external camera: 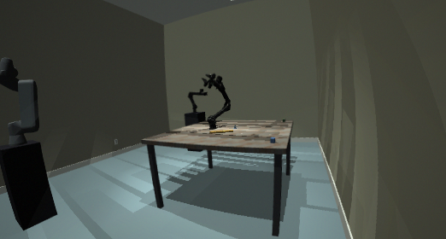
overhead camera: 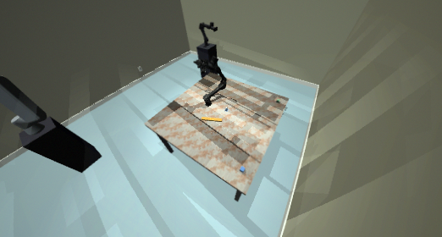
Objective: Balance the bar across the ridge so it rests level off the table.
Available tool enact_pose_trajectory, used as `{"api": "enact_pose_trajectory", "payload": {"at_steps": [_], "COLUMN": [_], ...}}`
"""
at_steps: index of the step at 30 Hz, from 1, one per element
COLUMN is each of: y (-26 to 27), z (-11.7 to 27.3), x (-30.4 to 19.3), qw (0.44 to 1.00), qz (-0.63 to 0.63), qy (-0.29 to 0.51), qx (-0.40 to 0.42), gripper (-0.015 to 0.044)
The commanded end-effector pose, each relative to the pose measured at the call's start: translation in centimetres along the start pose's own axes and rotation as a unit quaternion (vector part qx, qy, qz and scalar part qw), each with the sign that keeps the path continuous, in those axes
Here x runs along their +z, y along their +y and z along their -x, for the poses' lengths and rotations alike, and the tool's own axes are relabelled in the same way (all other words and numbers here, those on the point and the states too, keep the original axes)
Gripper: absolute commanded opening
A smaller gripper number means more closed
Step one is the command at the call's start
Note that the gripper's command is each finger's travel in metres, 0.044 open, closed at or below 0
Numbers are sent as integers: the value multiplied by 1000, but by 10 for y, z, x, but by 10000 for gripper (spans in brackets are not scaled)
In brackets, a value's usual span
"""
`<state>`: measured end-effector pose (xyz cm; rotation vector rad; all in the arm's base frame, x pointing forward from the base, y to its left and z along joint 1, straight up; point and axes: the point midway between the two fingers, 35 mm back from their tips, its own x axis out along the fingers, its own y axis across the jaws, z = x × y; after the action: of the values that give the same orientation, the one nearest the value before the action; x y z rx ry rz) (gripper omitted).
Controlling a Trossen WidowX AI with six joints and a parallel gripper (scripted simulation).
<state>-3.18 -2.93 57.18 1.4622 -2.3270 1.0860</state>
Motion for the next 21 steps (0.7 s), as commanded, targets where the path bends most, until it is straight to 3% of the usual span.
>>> {"api": "enact_pose_trajectory", "payload": {"at_steps": [1,11,21], "y": [10,21,19], "z": [-24,-61,-73], "x": [31,111,194], "qw": [997,969,917], "qz": [-39,-128,-190], "qy": [-63,-209,-344], "qx": [7,28,60], "gripper": [315,315,315]}}
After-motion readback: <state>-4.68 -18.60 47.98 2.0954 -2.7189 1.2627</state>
